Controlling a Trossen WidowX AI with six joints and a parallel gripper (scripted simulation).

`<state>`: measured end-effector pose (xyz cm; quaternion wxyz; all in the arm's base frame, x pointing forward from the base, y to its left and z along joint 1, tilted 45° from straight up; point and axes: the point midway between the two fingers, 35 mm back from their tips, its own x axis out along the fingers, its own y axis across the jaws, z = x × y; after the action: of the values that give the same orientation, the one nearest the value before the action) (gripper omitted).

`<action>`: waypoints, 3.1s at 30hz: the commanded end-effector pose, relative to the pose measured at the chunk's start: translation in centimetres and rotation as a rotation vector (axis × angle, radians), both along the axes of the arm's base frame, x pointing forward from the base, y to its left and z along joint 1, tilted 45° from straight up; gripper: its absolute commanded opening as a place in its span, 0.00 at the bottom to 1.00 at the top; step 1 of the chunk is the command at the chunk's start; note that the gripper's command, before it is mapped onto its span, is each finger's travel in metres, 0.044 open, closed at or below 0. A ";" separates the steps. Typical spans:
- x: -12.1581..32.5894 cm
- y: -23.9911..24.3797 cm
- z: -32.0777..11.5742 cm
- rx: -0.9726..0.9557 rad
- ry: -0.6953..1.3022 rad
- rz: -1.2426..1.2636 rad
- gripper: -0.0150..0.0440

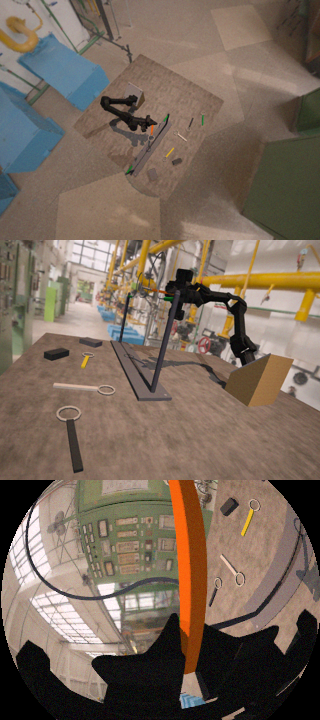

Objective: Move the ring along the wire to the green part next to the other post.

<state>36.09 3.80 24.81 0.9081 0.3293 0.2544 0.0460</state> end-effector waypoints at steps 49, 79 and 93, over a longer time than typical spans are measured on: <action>-0.1 4.1 6.7 0.280 0.003 0.006 0.00; -0.1 2.9 5.5 -0.133 -0.006 0.003 0.00; 0.0 2.2 5.1 -0.332 -0.011 0.001 0.00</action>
<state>36.03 6.22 29.75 0.9464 0.1970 0.2558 0.0115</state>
